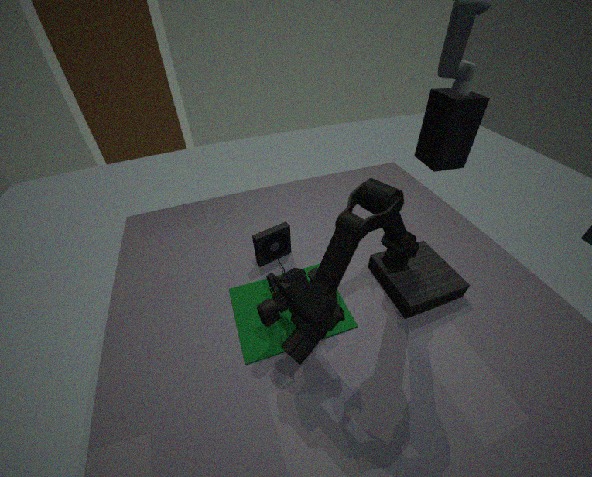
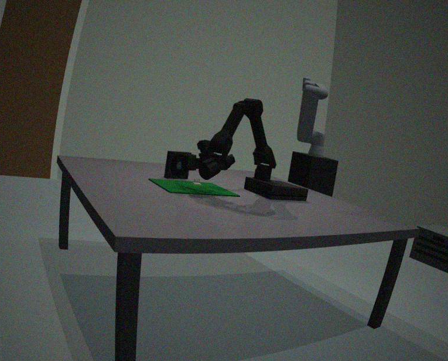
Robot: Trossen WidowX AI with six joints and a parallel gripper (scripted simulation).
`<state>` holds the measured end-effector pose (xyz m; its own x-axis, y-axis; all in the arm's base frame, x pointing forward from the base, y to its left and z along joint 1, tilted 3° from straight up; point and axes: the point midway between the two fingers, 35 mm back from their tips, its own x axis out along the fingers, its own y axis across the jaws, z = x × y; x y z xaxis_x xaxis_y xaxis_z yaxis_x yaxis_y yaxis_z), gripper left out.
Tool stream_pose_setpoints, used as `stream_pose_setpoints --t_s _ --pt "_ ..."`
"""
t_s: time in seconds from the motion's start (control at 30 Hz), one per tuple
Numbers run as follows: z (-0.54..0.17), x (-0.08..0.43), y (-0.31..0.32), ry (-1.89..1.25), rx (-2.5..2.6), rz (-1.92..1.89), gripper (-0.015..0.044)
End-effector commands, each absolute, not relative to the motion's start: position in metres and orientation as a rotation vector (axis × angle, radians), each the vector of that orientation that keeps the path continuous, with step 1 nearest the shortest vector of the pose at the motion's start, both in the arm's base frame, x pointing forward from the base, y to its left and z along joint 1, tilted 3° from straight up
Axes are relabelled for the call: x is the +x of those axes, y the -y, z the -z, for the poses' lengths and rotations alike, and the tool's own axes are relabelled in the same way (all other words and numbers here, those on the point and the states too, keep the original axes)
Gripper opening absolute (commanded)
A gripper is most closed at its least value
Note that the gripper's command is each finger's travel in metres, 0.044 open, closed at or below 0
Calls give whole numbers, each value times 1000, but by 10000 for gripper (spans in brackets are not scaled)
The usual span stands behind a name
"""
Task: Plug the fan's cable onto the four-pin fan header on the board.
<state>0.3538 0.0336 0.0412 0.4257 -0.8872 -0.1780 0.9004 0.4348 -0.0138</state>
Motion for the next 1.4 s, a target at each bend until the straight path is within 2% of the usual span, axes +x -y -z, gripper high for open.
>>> stream_pose_setpoints --t_s 0.0,1.37 --pt "-37 354 -33 -171 81 1119 0" --pt "-5 353 -32 -171 81 1119 0"
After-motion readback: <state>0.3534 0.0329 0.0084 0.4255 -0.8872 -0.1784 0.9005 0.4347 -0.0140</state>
